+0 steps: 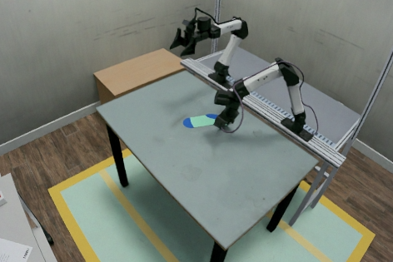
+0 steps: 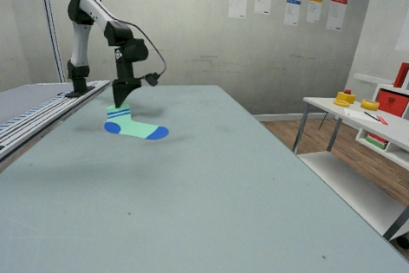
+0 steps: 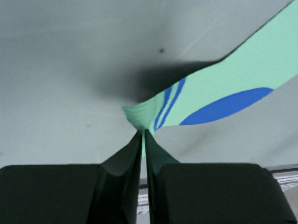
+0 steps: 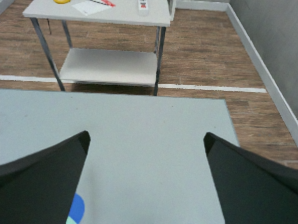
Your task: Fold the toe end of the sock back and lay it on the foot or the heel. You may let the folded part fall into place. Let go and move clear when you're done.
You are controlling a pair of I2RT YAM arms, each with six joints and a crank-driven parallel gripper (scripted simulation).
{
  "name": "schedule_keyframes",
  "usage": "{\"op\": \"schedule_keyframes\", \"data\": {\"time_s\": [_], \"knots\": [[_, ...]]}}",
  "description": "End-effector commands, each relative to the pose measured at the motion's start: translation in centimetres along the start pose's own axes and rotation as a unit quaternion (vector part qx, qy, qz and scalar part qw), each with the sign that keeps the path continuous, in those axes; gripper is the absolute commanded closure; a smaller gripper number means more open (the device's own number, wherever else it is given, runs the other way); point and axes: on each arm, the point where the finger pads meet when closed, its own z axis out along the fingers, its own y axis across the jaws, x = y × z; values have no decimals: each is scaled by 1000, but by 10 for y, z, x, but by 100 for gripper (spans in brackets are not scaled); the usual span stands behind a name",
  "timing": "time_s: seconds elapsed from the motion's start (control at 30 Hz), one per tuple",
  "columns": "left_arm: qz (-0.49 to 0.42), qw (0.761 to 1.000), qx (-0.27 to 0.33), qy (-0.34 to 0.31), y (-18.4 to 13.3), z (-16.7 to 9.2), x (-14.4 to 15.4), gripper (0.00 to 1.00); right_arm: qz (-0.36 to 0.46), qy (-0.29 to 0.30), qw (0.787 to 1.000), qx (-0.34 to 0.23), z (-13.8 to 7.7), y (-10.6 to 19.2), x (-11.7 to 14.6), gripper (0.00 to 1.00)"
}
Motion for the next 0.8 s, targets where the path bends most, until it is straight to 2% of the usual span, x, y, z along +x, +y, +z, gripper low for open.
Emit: {"op": "schedule_keyframes", "data": {"time_s": [0.0, 0.43, 0.6, 0.67, 0.77], "knots": [[4, 1000, 21, -8, -3, -11, -3, 98, 1, -9, 1000, 2, -1, -1, -7, 0], [8, 1000, 21, -8, 24, -14, -4, 98, 1, -9, 1000, 2, -1, -1, -7, 0], [13, 999, 27, -14, 13, -18, -4, 98, 1, -9, 1000, 2, -1, -1, -7, 0], [7, 1000, 20, -7, 28, -15, -4, 98, 1, -9, 1000, 2, -1, -1, -7, 0], [7, 1000, 19, -8, 34, -16, -5, 98, 1, -9, 1000, 2, -1, -1, -7, 0]]}}
